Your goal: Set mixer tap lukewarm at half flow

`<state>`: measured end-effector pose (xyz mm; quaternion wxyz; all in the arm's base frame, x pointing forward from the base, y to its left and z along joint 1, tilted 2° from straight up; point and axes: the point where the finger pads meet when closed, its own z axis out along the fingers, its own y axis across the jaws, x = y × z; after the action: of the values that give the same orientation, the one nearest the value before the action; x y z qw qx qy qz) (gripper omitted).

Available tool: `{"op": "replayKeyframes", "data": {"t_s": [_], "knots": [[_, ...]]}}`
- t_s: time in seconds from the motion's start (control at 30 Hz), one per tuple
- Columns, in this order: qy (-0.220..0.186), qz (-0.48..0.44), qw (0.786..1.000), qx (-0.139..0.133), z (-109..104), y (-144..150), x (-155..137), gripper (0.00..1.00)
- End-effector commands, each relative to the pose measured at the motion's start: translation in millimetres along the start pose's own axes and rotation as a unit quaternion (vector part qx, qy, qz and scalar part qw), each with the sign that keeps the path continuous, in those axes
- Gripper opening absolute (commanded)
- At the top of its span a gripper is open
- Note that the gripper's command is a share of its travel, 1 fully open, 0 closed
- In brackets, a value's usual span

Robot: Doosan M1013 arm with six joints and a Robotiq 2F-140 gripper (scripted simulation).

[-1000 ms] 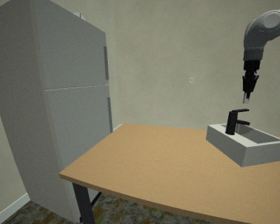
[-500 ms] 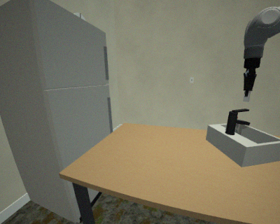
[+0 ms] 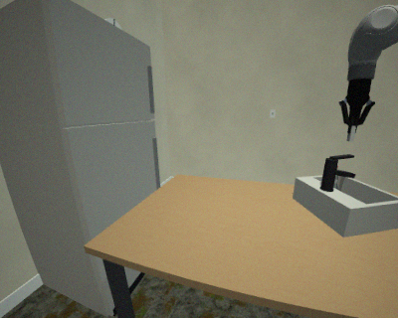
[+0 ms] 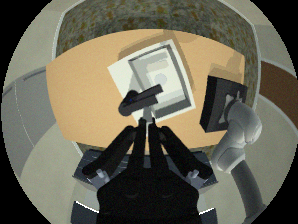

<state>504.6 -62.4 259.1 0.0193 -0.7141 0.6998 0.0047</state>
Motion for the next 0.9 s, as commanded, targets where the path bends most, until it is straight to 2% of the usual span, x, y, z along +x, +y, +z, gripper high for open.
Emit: {"op": "replayKeyframes", "data": {"t_s": [0.0,0.07,0.1,0.2,0.3,0.43,0.47,0.53,0.87], "knots": [[0.010,0.139,0.990,0.000,-2.6,0.0,-0.2,0.00],[0.010,0.139,0.990,0.000,-2.6,0.0,-0.2,0.00],[0.011,0.221,0.975,0.001,-3.0,0.0,-0.2,0.00],[0.011,0.291,0.957,0.002,-3.9,0.0,-0.3,0.00],[0.014,0.373,0.928,0.002,-4.3,0.0,-0.3,0.00],[0.023,0.476,0.879,0.002,-4.4,0.0,-0.3,0.00],[0.026,0.500,0.866,0.002,-4.4,0.0,-0.3,0.37],[0.034,0.533,0.846,0.001,-4.4,0.0,-0.3,0.37],[0.034,0.533,0.846,0.001,-4.4,0.0,-0.3,0.37]]}}
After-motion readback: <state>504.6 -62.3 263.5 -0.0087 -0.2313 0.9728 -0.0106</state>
